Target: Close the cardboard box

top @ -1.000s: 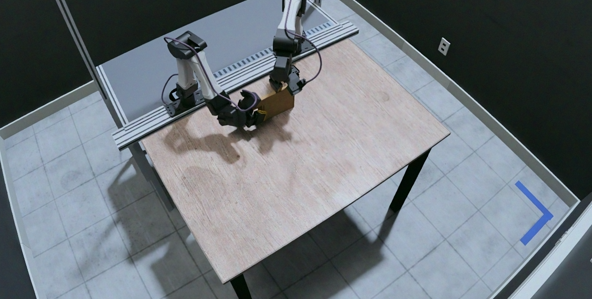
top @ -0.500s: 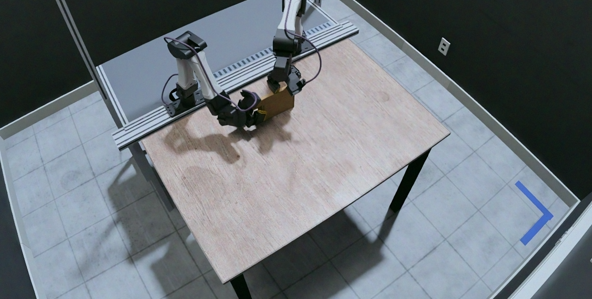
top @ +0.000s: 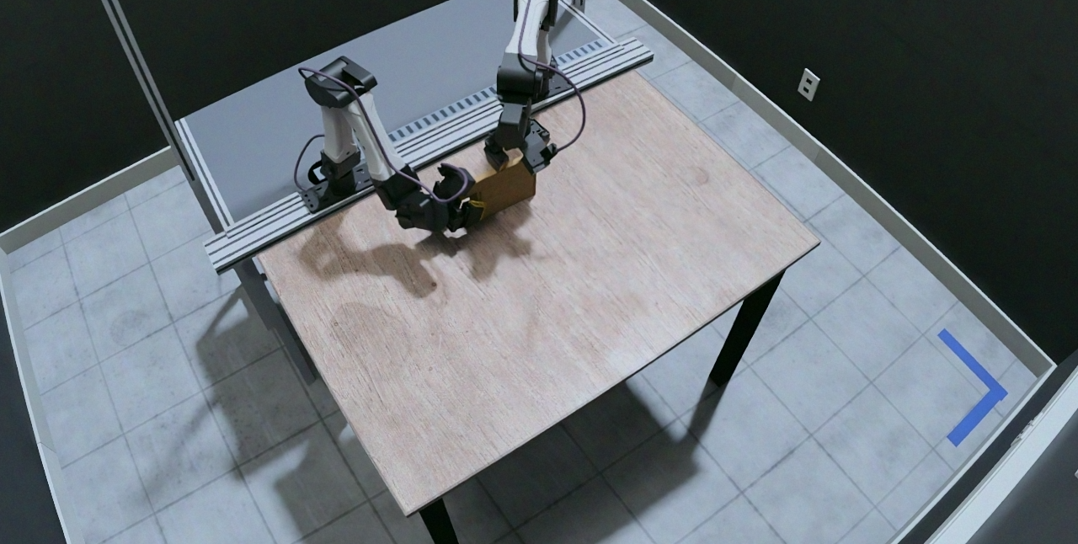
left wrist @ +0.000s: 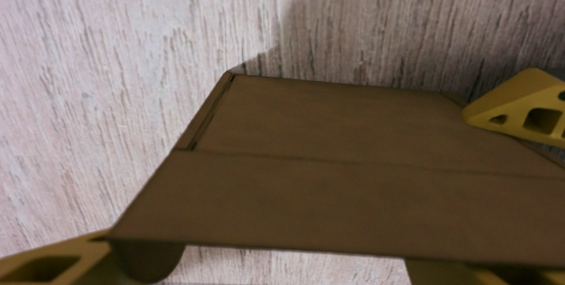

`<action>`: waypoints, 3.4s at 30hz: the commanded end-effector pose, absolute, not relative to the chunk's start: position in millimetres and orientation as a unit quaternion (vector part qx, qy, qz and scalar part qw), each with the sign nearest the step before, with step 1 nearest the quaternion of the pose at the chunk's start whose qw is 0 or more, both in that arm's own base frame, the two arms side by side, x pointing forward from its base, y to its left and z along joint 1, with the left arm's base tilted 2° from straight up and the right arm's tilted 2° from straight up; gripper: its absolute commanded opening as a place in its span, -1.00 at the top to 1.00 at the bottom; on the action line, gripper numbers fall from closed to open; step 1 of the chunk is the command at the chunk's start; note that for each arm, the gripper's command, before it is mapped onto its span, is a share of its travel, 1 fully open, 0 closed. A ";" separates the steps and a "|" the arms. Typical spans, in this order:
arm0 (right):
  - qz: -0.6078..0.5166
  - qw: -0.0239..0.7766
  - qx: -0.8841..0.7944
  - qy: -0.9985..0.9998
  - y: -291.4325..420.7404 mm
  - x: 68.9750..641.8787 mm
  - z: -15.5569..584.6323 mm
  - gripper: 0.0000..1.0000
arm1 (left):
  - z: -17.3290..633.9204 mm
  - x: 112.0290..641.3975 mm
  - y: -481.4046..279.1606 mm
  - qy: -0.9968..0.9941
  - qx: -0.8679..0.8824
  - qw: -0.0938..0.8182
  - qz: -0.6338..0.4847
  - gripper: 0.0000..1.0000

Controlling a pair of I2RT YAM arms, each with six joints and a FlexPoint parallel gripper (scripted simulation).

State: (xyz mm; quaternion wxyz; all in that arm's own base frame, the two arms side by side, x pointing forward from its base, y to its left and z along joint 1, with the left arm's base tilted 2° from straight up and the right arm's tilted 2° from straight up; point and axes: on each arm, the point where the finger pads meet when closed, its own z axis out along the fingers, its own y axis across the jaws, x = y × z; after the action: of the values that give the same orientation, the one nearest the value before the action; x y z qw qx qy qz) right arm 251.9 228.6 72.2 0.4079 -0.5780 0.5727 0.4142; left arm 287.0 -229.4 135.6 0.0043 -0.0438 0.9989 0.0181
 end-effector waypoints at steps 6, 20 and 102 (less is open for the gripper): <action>0.410 0.417 -0.584 0.563 230.4 253.7 76.3 0.11 | 141.0 288.9 -227.2 0.998 -0.067 0.016 0.009 -0.68; 0.410 0.417 -0.584 0.563 230.4 253.7 76.3 0.11 | 145.3 289.3 -222.0 0.998 -0.061 0.022 0.005 -0.68; 0.410 0.417 -0.584 0.563 230.4 253.7 76.3 0.11 | 145.4 289.1 -193.3 0.998 -0.061 0.023 0.007 -0.68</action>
State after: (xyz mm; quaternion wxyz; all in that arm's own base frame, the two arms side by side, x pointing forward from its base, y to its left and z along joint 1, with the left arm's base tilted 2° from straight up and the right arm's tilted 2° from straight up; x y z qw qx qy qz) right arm 251.9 228.6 72.2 0.4080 -0.5780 0.5726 0.4142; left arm 285.5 -196.2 136.3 0.0023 -0.0587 0.9981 0.0179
